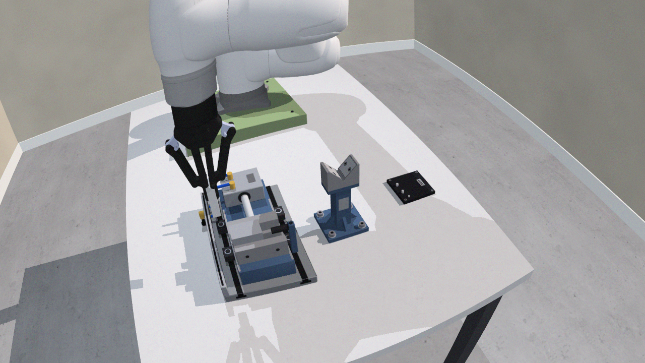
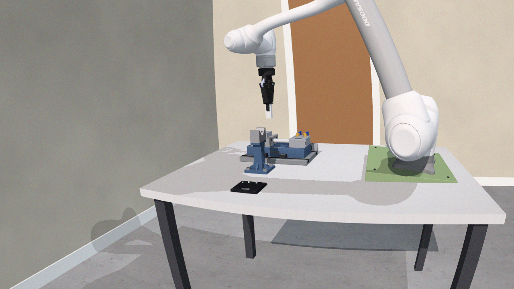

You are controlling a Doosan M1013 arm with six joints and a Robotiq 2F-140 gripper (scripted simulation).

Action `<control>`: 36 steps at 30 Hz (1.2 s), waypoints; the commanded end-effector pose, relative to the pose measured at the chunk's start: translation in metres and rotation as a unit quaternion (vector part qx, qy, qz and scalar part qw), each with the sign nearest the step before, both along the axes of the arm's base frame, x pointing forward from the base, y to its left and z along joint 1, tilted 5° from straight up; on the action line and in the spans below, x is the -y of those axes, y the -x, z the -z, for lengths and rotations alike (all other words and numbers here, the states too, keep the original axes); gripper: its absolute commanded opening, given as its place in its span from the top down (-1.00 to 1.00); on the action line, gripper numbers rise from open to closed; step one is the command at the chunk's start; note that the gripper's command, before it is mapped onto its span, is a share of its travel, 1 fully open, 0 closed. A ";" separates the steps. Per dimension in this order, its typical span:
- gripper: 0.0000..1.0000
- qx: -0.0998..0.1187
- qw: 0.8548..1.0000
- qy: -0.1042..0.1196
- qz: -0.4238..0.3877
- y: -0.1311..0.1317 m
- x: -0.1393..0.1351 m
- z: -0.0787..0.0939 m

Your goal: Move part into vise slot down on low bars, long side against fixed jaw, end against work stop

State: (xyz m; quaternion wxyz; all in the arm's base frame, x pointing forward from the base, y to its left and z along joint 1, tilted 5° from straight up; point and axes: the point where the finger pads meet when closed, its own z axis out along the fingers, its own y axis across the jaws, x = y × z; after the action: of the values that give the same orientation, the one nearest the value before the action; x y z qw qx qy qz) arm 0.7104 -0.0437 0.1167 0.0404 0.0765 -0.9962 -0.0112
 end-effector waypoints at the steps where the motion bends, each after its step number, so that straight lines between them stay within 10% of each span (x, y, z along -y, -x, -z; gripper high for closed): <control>1: 1.00 0.000 1.000 0.000 0.000 0.000 0.000 0.000; 36: 1.00 0.000 1.000 0.000 0.000 0.000 0.000 0.007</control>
State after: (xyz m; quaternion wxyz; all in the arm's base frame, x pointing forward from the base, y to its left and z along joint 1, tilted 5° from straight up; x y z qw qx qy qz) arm 0.7101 -0.0436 0.1120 0.0403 0.0766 -0.9962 -0.0112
